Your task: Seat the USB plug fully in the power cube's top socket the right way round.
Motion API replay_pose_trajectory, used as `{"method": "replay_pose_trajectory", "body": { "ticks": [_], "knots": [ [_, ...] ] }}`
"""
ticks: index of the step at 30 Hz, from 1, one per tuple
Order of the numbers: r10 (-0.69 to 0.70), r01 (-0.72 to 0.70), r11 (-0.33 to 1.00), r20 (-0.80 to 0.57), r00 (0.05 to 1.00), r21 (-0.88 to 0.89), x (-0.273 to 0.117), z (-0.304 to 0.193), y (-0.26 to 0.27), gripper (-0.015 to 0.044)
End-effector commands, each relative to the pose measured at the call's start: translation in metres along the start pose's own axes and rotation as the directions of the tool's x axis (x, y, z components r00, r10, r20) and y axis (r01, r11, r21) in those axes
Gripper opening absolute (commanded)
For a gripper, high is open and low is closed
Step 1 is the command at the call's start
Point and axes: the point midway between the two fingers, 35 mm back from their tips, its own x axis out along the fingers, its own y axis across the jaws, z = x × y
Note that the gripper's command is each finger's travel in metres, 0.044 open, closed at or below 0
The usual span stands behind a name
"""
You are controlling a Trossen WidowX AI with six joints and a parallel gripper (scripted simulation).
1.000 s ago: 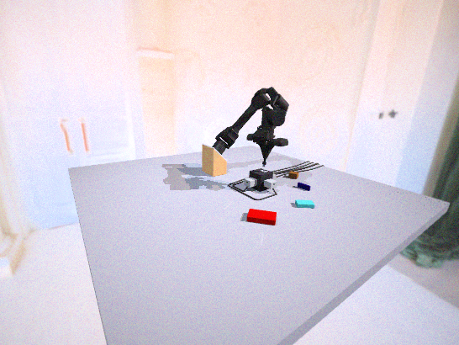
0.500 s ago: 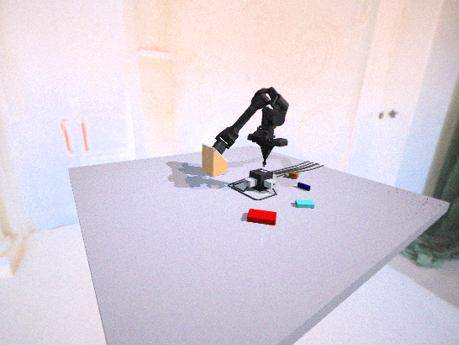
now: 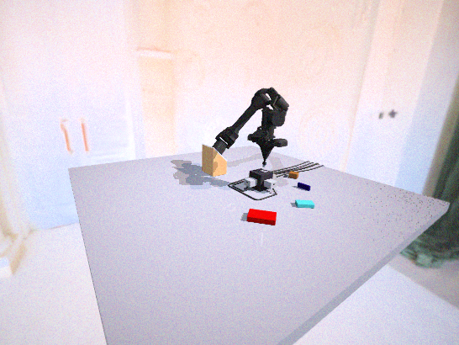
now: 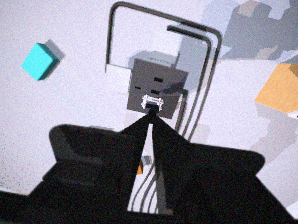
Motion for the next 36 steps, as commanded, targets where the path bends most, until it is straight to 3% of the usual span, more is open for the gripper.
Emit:
{"method": "replay_pose_trajectory", "body": {
  "ticks": [1,36],
  "knots": [
    [0.003,-0.003,1.000,-0.003,1.000,0.006,0.0006,-0.0004,0.0003,0.0000],
    [0.003,-0.003,1.000,-0.010,1.000,0.030,0.0048,-0.0023,-0.0005,0.0000]
  ]
}}
